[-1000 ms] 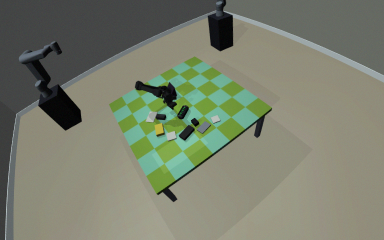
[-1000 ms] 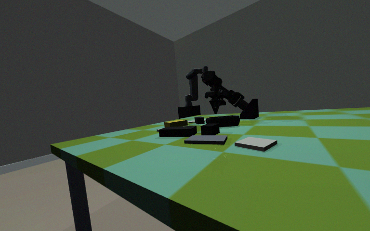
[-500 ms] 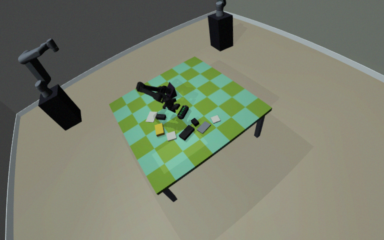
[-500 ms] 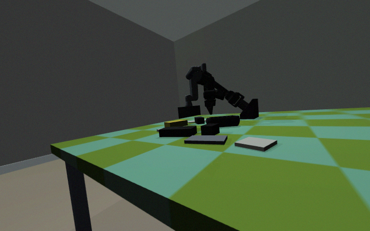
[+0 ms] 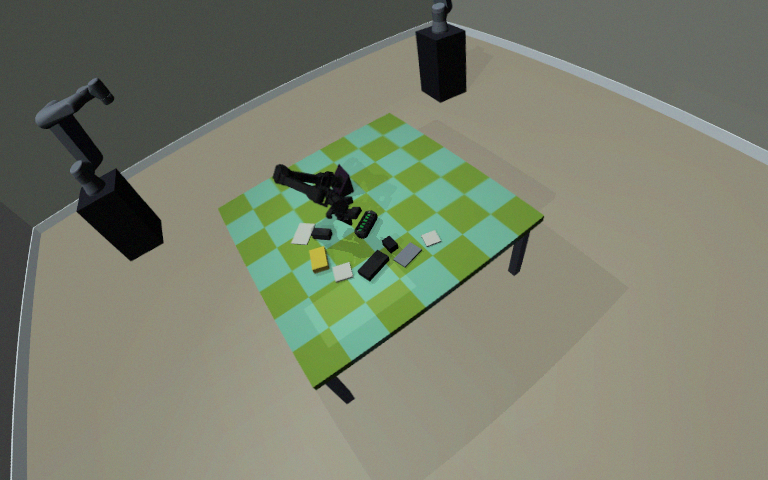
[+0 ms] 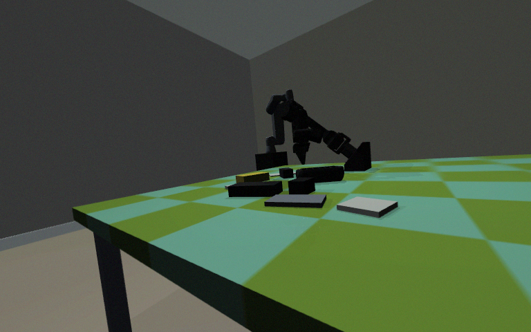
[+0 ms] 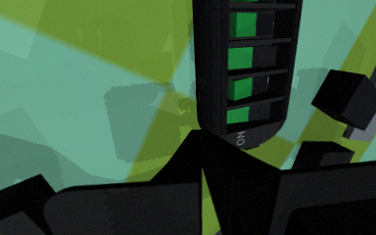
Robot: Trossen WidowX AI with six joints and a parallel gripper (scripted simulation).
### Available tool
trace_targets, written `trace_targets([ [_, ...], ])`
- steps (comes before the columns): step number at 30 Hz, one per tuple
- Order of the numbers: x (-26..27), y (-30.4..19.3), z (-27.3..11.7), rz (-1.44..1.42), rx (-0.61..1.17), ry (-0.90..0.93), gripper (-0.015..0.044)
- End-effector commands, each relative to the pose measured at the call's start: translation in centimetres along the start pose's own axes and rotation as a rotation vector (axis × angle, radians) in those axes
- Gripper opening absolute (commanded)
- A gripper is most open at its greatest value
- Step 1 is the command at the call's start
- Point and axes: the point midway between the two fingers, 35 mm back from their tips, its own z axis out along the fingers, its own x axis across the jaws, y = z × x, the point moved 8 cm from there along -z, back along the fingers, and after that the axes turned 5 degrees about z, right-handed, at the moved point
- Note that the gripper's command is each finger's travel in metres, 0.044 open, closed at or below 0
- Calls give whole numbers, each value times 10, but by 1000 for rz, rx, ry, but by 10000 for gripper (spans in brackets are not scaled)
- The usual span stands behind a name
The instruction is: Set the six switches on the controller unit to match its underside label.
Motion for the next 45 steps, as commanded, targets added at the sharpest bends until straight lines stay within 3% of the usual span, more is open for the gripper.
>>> trace_targets([
  [1,-18,16,0,-15,-15,34,0],
  [17,-86,107,0,-8,28,286,0],
  [45,-77,106,36,-9,26,285,0],
])
